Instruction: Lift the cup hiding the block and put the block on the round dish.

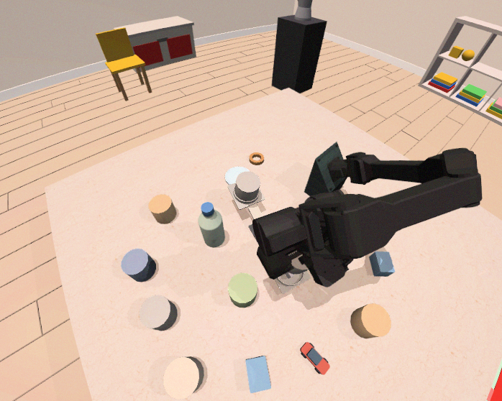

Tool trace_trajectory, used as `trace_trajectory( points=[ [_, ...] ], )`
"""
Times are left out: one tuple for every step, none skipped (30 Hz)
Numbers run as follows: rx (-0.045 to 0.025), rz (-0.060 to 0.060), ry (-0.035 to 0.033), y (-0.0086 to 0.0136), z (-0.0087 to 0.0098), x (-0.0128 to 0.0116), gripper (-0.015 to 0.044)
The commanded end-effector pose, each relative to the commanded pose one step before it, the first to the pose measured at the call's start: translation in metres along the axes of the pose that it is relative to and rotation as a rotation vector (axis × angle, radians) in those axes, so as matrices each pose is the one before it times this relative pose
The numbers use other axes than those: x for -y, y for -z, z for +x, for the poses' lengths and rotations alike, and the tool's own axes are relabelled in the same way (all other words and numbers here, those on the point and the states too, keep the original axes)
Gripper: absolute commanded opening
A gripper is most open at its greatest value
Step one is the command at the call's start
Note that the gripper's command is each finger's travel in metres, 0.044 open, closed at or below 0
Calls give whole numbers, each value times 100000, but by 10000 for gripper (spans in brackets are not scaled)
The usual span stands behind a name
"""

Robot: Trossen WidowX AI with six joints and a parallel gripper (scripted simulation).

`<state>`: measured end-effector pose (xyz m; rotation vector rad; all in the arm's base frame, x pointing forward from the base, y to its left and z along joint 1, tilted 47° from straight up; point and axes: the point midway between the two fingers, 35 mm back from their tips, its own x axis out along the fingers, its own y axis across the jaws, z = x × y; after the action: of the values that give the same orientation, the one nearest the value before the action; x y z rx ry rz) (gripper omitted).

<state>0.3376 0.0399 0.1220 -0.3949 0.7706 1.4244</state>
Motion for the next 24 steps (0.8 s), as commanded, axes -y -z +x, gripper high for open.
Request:
trace_trajectory(
  points=[
    [132,472,410,95,-92,56,0],
    [0,0,0,0,0,0,0],
    [0,0,0,0,0,0,0],
    [0,0,0,0,0,0,0],
    [0,0,0,0,0,0,0],
    [0,0,0,0,0,0,0],
    [0,0,0,0,0,0,0],
    [0,0,0,0,0,0,0],
    [0,0,0,0,0,0,0],
    [0,0,0,0,0,0,0],
    [0,0,0,0,0,0,0],
    [0,0,0,0,0,0,0],
    [0,0,0,0,0,0,0],
    [0,0,0,0,0,0,0],
    [0,0,0,0,0,0,0],
    [-28,1,9,-49,24,-38,0],
    [-82,3,26,-146,73,-114,0],
    [-131,4,44,-242,122,-193,0],
    [-149,3,53,-289,146,-236,0],
    [-140,1,53,-285,146,-240,0],
    [-131,0,53,-281,145,-244,0],
    [-121,-2,53,-277,144,-247,0],
    [-112,-3,53,-272,143,-251,0],
    [-103,-4,52,-268,143,-255,0]
  ],
)
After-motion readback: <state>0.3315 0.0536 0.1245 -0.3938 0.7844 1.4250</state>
